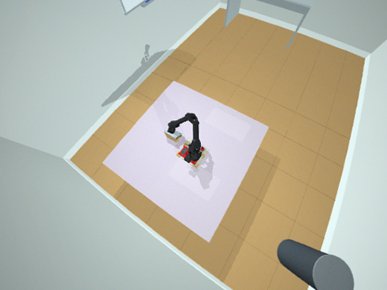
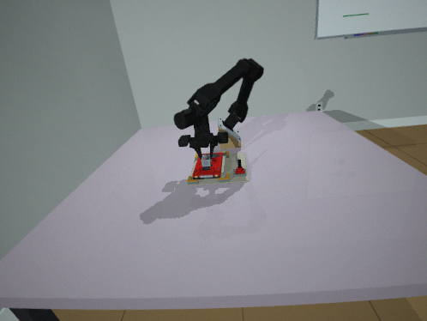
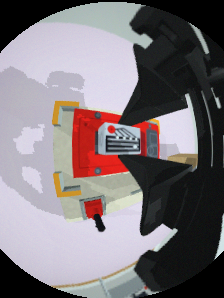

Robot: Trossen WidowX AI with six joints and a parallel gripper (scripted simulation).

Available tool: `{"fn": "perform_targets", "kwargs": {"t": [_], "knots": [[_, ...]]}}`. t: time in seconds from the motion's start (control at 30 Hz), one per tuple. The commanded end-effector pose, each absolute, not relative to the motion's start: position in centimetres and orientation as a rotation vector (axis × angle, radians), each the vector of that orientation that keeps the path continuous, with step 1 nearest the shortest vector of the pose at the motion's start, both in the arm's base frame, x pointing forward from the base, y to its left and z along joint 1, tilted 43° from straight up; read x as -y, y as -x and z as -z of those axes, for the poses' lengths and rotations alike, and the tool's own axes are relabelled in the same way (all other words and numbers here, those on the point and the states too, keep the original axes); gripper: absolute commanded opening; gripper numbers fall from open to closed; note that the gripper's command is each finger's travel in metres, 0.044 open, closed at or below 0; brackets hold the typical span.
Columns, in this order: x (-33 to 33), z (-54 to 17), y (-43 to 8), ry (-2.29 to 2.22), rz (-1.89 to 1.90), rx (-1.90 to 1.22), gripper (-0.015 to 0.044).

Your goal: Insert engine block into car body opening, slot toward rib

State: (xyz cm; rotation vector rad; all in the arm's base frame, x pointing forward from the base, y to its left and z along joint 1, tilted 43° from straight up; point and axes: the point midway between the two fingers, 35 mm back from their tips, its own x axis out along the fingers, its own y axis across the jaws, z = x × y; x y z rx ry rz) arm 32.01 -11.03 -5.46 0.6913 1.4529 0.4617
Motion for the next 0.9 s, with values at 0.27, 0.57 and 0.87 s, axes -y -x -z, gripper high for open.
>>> {"fn": "perform_targets", "kwargs": {"t": [0.27,0.57,0.87], "knots": [[10.83,5.70,-32.01,-0.682,-0.470,-1.450,0.0158],[10.72,5.82,-32.01,-0.695,-0.459,-1.455,0.0158],[10.61,5.94,-32.03,-0.691,-0.463,-1.454,0.0158]]}}
